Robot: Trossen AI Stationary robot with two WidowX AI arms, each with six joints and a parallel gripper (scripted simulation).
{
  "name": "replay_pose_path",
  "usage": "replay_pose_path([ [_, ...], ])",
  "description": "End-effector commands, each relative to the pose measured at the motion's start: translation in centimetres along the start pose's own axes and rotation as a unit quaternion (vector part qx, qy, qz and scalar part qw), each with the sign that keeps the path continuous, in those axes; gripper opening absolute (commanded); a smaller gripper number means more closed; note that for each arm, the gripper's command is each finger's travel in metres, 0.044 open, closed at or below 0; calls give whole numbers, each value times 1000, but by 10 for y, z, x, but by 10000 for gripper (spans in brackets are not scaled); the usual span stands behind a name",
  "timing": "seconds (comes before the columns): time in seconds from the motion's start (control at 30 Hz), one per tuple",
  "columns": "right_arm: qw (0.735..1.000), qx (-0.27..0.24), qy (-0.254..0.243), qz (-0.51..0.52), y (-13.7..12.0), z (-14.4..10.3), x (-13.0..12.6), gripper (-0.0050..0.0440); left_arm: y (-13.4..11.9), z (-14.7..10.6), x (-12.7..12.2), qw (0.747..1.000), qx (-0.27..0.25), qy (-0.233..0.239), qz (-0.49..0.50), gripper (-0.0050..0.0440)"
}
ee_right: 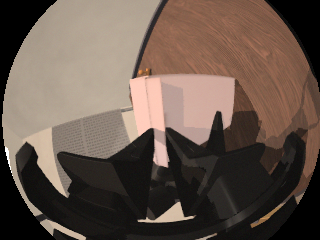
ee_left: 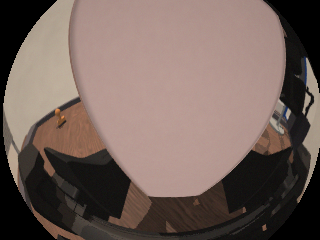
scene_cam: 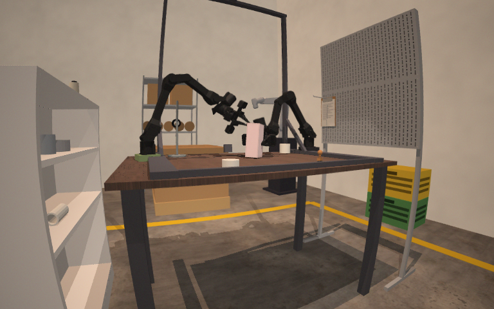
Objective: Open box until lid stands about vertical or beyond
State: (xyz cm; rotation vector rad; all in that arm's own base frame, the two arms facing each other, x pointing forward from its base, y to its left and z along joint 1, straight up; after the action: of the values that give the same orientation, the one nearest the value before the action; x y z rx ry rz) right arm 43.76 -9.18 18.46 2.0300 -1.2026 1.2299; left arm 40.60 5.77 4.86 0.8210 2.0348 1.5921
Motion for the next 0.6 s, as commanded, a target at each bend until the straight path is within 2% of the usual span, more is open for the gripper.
replay_pose_path([
  [0.0, 1000, 6, 7, 13, 0, -4, 10, 50, 8, -4, -9, 1000, -6, -20, -2, 315],
  [0.57, 1000, 6, 8, 11, -1, -9, 18, 50, 8, -4, -9, 1000, -6, -20, -2, 315],
])
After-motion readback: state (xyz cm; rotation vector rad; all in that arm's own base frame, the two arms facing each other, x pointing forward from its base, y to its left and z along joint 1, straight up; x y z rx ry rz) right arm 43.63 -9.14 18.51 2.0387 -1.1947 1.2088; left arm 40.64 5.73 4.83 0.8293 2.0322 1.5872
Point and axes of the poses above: on each arm, the point midway between the two fingers, 35 mm back from their tips, its own z axis out along the fingers, its own x axis across the jaws, y = z × x, the point moved 6 cm from there along -z, back along the fingers, and after that the axes turned 2 degrees about z, right-handed, at the moved point
